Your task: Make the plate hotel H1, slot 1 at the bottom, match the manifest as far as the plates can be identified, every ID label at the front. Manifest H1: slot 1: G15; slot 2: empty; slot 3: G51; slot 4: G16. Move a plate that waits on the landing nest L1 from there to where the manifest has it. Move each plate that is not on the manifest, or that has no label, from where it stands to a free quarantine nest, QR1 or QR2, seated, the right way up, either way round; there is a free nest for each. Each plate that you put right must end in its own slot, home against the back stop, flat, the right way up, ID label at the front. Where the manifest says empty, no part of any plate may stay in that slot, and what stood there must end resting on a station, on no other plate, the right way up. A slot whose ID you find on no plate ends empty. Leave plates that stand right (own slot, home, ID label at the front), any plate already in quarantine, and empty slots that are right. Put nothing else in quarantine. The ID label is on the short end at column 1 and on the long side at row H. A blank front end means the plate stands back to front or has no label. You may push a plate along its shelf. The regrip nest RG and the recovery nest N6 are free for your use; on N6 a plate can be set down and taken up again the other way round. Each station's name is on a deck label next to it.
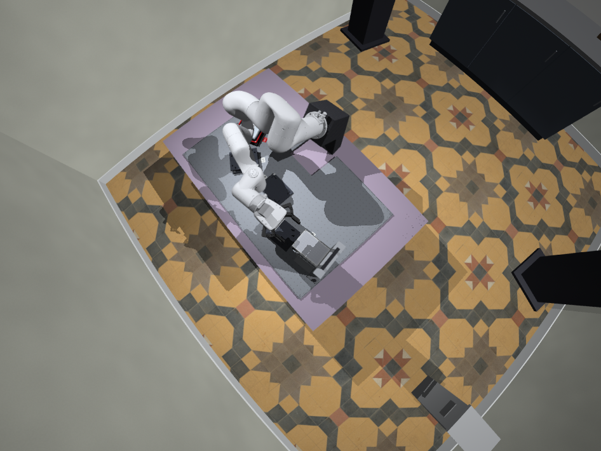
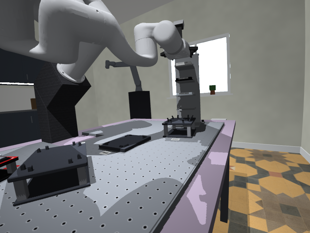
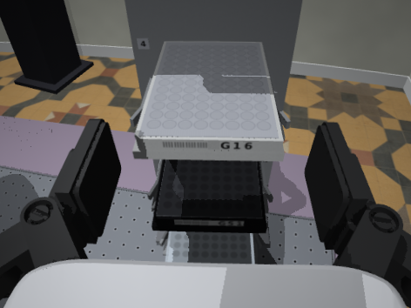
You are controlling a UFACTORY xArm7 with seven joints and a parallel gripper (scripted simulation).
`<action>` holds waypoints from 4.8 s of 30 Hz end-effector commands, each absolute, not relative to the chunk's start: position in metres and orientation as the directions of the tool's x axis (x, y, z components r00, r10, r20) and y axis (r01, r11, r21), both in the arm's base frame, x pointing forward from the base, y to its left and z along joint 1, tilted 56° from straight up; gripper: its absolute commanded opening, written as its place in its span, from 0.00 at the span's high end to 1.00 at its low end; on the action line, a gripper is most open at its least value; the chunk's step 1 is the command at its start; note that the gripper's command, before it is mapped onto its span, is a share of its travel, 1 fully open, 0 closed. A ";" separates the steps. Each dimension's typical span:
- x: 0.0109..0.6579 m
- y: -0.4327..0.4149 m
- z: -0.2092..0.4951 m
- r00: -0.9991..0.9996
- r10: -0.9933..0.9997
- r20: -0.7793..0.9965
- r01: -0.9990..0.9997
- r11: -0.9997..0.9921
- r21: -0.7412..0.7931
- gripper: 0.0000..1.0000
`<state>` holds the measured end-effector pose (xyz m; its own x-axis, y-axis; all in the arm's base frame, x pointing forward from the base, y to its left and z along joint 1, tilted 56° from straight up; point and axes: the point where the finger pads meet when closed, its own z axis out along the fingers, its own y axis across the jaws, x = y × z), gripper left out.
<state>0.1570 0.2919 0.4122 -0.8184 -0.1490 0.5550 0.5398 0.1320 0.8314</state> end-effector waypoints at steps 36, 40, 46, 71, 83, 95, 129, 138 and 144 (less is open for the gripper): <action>0.156 0.292 0.412 -0.820 -0.149 0.553 0.538 0.133 0.833 0.00; 0.156 0.292 0.412 -0.820 -0.149 0.553 0.538 0.133 0.833 0.00; 0.157 0.287 0.412 -0.820 -0.149 0.553 0.538 0.133 0.833 0.00; 0.177 0.265 0.403 -0.820 -0.149 0.553 0.538 0.133 0.832 0.00; 0.199 0.269 0.388 -0.820 -0.149 0.553 0.538 0.133 0.833 0.00; 0.225 0.274 0.370 -0.820 -0.150 0.553 0.538 0.133 0.833 0.00; 0.220 0.304 0.369 -0.819 -0.150 0.553 0.538 0.133 0.833 0.00; 0.220 0.304 0.369 -0.819 -0.150 0.553 0.538 0.133 0.833 0.00; 0.220 0.304 0.369 -0.819 -0.150 0.553 0.538 0.133 0.833 0.00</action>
<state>0.2211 0.3036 0.3688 -0.8184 -0.1490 0.5550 0.5398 0.1320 0.8314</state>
